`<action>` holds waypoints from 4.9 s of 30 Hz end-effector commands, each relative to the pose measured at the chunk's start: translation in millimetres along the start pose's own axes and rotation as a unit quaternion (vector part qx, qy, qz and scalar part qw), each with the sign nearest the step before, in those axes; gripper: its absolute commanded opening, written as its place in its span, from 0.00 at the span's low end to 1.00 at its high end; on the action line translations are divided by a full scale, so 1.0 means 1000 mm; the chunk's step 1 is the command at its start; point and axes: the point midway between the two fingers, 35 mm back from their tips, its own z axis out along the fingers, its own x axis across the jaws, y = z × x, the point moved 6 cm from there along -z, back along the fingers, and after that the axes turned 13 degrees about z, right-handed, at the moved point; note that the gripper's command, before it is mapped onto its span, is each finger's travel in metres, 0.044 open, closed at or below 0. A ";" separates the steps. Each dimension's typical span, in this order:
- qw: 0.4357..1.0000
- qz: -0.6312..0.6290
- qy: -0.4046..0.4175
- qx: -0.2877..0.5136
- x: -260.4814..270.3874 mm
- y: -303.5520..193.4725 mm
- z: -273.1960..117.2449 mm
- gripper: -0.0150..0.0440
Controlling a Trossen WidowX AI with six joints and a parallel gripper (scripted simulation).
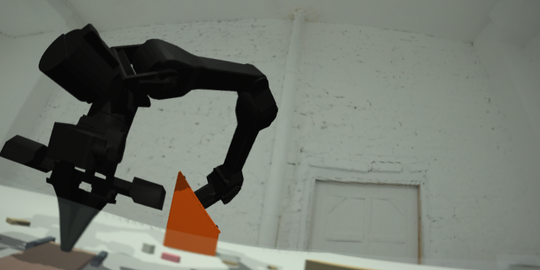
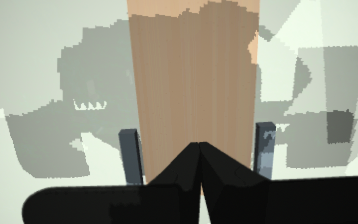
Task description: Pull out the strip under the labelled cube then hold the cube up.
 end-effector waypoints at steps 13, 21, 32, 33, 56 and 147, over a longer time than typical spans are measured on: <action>1.000 0.001 0.003 -0.001 0.000 0.000 0.003 0.25; 1.000 0.001 0.003 -0.001 0.000 0.000 0.003 0.25; 1.000 0.001 0.003 -0.001 0.000 0.001 0.004 0.25; 1.000 0.001 0.003 -0.001 0.000 0.001 0.005 0.25; 1.000 0.001 0.003 -0.001 -0.002 0.000 0.006 0.25; 1.000 0.003 0.001 0.001 -0.035 -0.130 0.009 0.25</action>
